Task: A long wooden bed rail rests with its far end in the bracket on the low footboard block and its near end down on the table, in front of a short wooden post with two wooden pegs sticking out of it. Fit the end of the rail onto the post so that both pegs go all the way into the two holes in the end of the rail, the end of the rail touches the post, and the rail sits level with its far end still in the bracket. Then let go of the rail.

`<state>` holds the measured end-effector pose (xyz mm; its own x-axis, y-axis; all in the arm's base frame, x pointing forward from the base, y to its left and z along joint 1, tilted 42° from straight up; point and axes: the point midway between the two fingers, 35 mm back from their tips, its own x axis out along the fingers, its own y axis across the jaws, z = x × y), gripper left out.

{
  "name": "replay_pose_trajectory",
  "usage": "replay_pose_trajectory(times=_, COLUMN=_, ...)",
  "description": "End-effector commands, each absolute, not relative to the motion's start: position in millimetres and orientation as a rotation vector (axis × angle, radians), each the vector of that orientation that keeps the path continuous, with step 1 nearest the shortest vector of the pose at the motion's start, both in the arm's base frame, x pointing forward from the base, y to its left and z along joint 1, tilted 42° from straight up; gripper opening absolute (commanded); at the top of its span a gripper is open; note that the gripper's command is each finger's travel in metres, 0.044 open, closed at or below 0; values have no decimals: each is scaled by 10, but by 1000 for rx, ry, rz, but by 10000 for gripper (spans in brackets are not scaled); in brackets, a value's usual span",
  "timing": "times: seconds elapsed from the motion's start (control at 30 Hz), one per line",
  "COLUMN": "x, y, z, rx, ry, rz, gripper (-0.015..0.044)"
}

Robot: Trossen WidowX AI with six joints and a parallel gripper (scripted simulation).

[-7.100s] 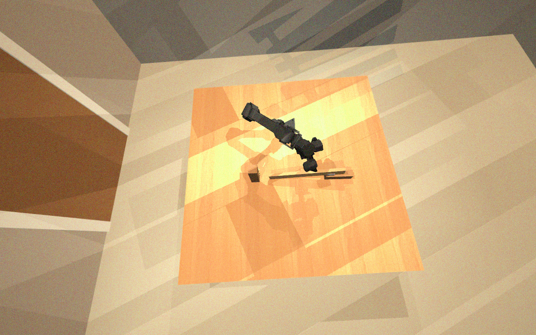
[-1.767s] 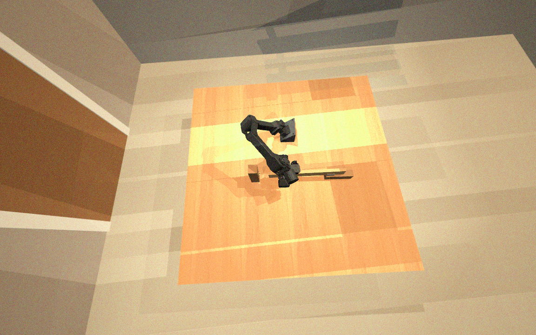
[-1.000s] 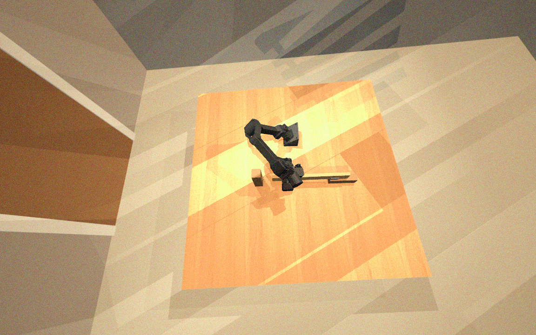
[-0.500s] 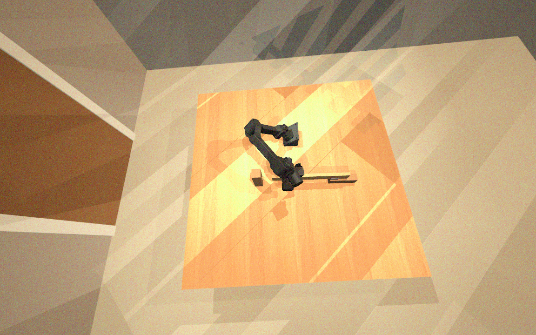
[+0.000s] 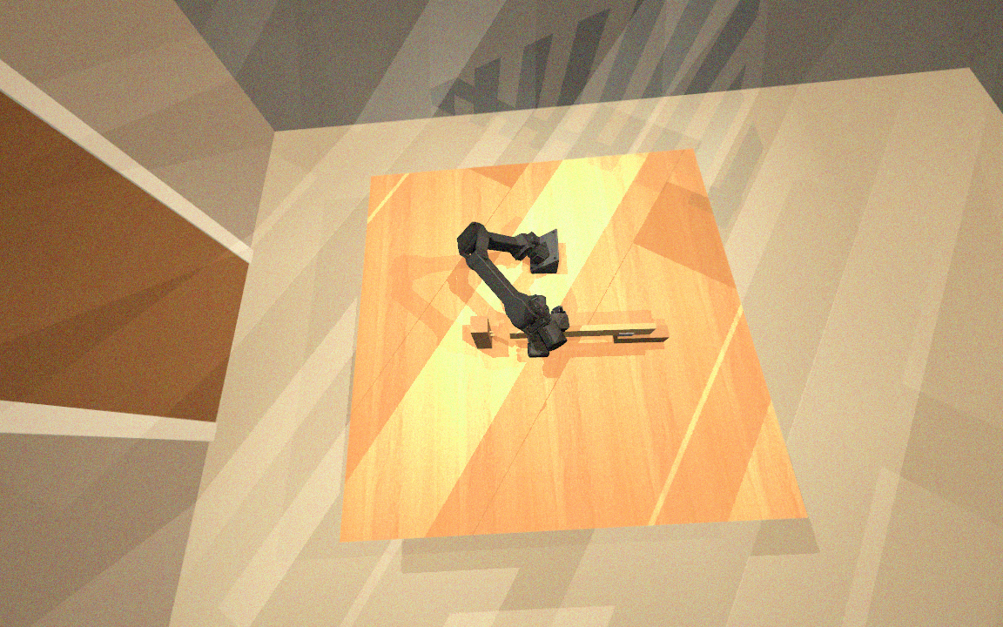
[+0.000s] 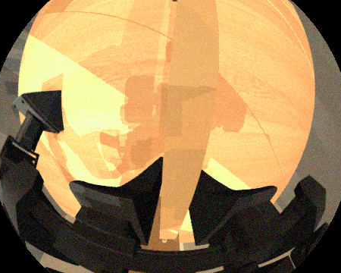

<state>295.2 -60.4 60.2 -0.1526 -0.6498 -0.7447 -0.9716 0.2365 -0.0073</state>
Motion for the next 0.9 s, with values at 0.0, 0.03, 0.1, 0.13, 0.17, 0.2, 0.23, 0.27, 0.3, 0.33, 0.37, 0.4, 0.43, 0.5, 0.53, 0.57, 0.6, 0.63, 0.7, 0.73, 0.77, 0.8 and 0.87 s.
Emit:
replay_pose_trajectory(times=0.0, x=2952, y=-591, z=594, rx=-1482, ry=1875, rz=658, gripper=0)
replay_pose_trajectory(times=0.03, x=2952, y=-589, z=596, rx=-1482, ry=1875, rz=658, gripper=0)
replay_pose_trajectory(times=0.1, x=2952, y=-585, z=601, rx=-1482, ry=1875, rz=658, gripper=0)
replay_pose_trajectory(times=0.13, x=2952, y=-583, z=603, rx=-1482, ry=1875, rz=658, gripper=0)
replay_pose_trajectory(times=0.17, x=2952, y=-580, z=606, rx=-1482, ry=1875, rz=658, gripper=0)
replay_pose_trajectory(times=0.2, x=2951, y=-578, z=608, rx=-1482, ry=1875, rz=658, gripper=0)
replay_pose_trajectory(times=0.23, x=2951, y=-576, z=610, rx=-1482, ry=1875, rz=658, gripper=0)
replay_pose_trajectory(times=0.27, x=2951, y=-574, z=612, rx=-1482, ry=1875, rz=658, gripper=0)
replay_pose_trajectory(times=0.3, x=2951, y=-572, z=614, rx=-1482, ry=1875, rz=658, gripper=0)
replay_pose_trajectory(times=0.33, x=2951, y=-571, z=615, rx=-1482, ry=1875, rz=658, gripper=0)
replay_pose_trajectory(times=0.37, x=2950, y=-570, z=616, rx=-1482, ry=1875, rz=658, gripper=0)
replay_pose_trajectory(times=0.4, x=2950, y=-570, z=616, rx=-1482, ry=1875, rz=658, gripper=0)
replay_pose_trajectory(times=0.43, x=2950, y=-570, z=616, rx=-1482, ry=1875, rz=658, gripper=0)
replay_pose_trajectory(times=0.5, x=2949, y=-571, z=615, rx=-1482, ry=1875, rz=658, gripper=0)
replay_pose_trajectory(times=0.53, x=2949, y=-572, z=614, rx=-1482, ry=1875, rz=658, gripper=0)
replay_pose_trajectory(times=0.57, x=2948, y=-573, z=613, rx=-1482, ry=1875, rz=658, gripper=0)
replay_pose_trajectory(times=0.6, x=2948, y=-574, z=611, rx=-1482, ry=1875, rz=658, gripper=0)
replay_pose_trajectory(times=0.63, x=2947, y=-575, z=610, rx=-1482, ry=1875, rz=658, gripper=0)
replay_pose_trajectory(times=0.7, x=2946, y=-578, z=607, rx=-1482, ry=1875, rz=658, gripper=0)
replay_pose_trajectory(times=0.73, x=2946, y=-580, z=605, rx=-1482, ry=1875, rz=658, gripper=0)
replay_pose_trajectory(times=0.77, x=2945, y=-581, z=603, rx=-1482, ry=1875, rz=658, gripper=0)
replay_pose_trajectory(times=0.8, x=2945, y=-582, z=602, rx=-1482, ry=1875, rz=658, gripper=0)
replay_pose_trajectory(times=0.87, x=2944, y=-585, z=598, rx=-1482, ry=1875, rz=658, gripper=0)
